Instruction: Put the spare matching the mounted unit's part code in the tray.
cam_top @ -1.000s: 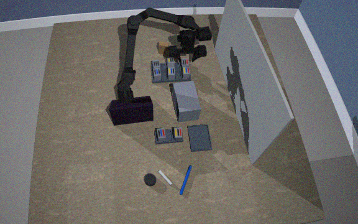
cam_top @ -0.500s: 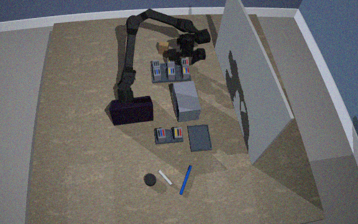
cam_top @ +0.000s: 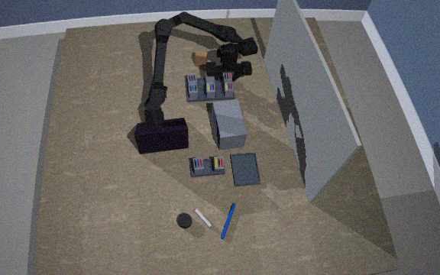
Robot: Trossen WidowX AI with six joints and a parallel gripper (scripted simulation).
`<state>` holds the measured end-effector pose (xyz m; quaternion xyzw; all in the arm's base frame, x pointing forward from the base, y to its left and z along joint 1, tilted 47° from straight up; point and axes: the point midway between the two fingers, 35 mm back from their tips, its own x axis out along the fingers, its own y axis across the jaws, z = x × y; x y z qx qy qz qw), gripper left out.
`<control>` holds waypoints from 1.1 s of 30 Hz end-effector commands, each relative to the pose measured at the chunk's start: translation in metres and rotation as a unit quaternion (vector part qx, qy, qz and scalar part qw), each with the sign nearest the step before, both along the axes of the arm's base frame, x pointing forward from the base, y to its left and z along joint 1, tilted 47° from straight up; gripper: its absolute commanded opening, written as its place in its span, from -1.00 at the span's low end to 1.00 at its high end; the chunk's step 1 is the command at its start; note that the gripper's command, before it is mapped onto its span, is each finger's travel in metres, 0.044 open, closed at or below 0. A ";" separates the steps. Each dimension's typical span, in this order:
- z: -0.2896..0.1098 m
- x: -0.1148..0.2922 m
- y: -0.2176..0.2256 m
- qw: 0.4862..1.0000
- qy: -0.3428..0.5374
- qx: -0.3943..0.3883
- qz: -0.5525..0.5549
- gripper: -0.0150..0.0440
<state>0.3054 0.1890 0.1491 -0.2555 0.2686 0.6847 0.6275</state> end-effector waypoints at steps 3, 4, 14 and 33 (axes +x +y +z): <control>0.000 0.000 0.000 1.000 0.000 0.000 0.000 0.01; 0.000 0.000 0.000 1.000 0.000 0.000 0.000 -0.01; 0.000 0.000 0.000 1.000 0.000 0.000 0.000 -0.49; 0.047 0.007 -0.051 1.000 0.001 -0.002 -0.001 -0.49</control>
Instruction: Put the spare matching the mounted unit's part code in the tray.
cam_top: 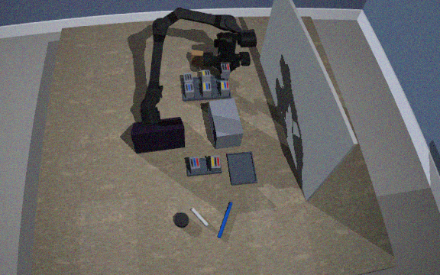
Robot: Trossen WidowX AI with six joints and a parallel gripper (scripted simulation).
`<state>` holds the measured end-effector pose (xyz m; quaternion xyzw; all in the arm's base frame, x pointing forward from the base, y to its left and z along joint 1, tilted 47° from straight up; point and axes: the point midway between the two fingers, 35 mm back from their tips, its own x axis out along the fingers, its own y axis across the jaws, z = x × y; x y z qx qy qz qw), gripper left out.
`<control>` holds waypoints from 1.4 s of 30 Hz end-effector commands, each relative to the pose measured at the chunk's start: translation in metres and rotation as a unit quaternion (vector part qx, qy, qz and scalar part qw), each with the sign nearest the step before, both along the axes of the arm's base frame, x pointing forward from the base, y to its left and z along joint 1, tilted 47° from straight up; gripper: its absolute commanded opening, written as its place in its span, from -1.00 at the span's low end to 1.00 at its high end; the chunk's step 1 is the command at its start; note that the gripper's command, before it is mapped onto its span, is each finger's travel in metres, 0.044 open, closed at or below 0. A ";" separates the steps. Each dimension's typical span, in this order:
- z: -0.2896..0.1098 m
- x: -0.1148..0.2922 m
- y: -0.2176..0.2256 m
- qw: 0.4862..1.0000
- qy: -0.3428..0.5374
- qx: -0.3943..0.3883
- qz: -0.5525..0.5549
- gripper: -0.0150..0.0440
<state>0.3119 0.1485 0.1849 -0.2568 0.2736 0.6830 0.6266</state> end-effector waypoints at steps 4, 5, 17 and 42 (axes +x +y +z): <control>0.017 0.000 -0.017 1.000 0.000 0.003 0.000 -0.49; 0.017 0.000 -0.017 1.000 0.000 0.003 0.000 -0.49; 0.037 0.006 -0.043 1.000 -0.012 0.003 0.000 -0.49; -0.065 0.071 -0.156 0.999 -0.003 -0.031 -0.019 -0.49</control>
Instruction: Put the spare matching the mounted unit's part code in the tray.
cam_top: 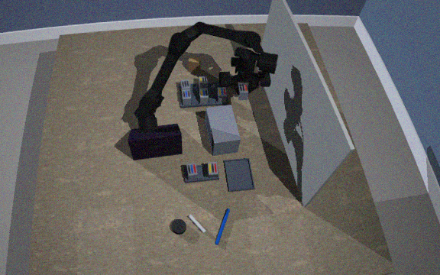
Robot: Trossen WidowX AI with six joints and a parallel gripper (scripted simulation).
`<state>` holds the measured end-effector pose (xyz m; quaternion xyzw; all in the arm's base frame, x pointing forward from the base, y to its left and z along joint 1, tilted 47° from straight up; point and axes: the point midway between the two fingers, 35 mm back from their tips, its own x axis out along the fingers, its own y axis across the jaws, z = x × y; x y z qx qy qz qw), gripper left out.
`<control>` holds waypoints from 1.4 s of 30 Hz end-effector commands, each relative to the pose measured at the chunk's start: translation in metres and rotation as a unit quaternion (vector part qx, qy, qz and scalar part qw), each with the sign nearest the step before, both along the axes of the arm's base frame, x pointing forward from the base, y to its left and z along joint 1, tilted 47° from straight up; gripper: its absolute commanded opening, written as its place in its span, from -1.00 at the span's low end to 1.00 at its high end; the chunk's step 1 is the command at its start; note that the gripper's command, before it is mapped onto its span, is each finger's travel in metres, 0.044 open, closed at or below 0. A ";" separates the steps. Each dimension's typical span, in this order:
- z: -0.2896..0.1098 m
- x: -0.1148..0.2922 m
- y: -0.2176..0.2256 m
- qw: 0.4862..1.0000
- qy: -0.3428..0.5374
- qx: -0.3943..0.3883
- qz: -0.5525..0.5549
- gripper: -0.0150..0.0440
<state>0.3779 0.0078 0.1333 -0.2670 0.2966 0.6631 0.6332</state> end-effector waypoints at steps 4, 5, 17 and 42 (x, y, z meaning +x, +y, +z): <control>-0.033 0.010 -0.037 1.000 -0.003 -0.007 0.003 -0.49; -0.038 0.011 -0.042 1.000 -0.003 -0.007 0.003 -0.49; -0.102 0.010 -0.106 1.000 0.002 -0.005 0.003 -0.49; -0.206 -0.028 -0.187 1.000 -0.003 0.018 0.020 -0.49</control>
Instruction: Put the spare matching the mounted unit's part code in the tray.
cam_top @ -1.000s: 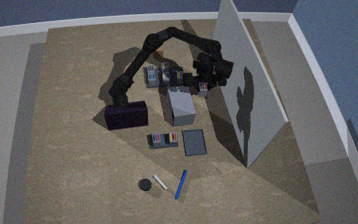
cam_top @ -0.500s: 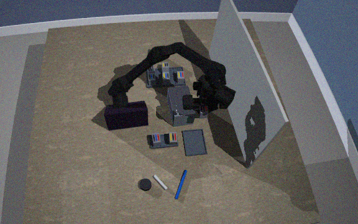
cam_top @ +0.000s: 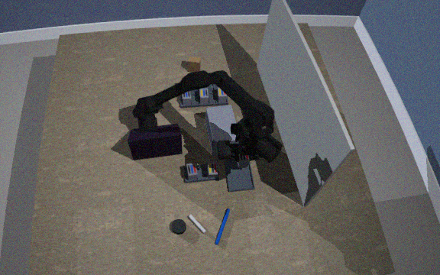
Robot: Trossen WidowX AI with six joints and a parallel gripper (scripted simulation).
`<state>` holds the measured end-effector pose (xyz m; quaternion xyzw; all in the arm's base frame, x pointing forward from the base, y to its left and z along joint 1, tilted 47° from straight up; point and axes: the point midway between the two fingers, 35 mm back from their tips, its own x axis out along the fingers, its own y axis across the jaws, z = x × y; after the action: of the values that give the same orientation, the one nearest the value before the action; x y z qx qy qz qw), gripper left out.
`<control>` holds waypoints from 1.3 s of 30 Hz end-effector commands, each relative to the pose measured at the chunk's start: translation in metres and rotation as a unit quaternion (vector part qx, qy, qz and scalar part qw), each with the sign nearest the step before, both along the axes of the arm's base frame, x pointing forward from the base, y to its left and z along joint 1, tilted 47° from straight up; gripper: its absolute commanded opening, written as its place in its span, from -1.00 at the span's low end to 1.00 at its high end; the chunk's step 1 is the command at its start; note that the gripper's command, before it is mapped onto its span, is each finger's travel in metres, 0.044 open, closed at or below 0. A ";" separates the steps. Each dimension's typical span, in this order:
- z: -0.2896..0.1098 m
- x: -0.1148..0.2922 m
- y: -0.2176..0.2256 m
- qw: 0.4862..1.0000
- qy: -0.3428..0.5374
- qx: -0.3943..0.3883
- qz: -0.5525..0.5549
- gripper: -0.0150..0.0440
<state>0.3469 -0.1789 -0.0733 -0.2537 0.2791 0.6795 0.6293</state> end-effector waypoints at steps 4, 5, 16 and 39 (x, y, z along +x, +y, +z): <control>-0.001 0.003 0.002 1.000 -0.007 -0.005 0.007 -0.49; -0.002 0.003 0.002 1.000 -0.007 -0.005 0.007 -0.49; -0.008 0.004 0.007 1.000 -0.007 -0.005 0.006 -0.49; -0.020 0.004 0.018 1.000 -0.007 -0.006 0.006 -0.49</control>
<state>0.3509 -0.1627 -0.0919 -0.2656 0.2774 0.6815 0.6229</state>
